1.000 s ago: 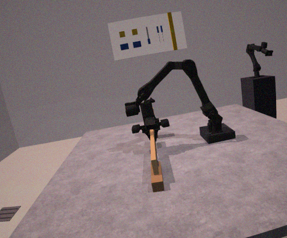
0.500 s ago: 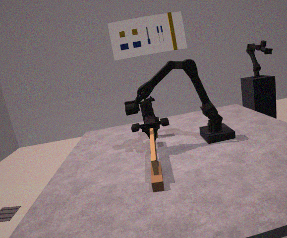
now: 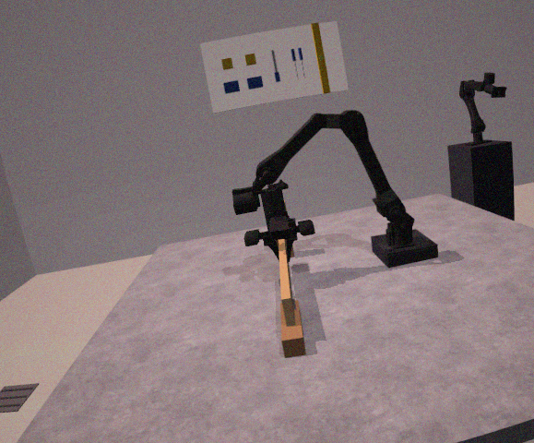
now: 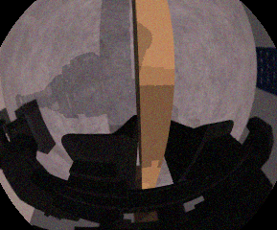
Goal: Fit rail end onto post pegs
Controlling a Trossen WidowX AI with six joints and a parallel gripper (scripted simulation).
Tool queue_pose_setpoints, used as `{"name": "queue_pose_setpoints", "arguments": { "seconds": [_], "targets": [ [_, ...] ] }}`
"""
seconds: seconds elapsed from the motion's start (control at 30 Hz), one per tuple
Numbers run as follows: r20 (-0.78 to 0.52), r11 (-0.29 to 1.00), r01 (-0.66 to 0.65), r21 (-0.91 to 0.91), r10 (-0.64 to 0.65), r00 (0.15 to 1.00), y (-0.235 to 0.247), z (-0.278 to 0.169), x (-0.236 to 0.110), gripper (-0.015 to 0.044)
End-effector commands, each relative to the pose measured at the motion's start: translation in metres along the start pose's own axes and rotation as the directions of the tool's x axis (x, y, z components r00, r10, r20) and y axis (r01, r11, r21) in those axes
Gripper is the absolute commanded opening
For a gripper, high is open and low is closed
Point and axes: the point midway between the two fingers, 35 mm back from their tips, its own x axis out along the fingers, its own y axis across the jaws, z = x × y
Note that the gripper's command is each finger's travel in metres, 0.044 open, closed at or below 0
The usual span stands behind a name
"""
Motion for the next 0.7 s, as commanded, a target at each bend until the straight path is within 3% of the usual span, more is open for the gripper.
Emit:
{"name": "queue_pose_setpoints", "arguments": {
  "seconds": [0.0,0.67],
  "targets": [
    [0.001,1.000,0.013,0.002,-0.013,1.000,-0.0011,0.0003,-0.0026,0.0000],
    [0.001,1.000,0.013,0.002,-0.013,1.000,0.0008,0.0003,-0.0041,0.0000]
  ]
}}
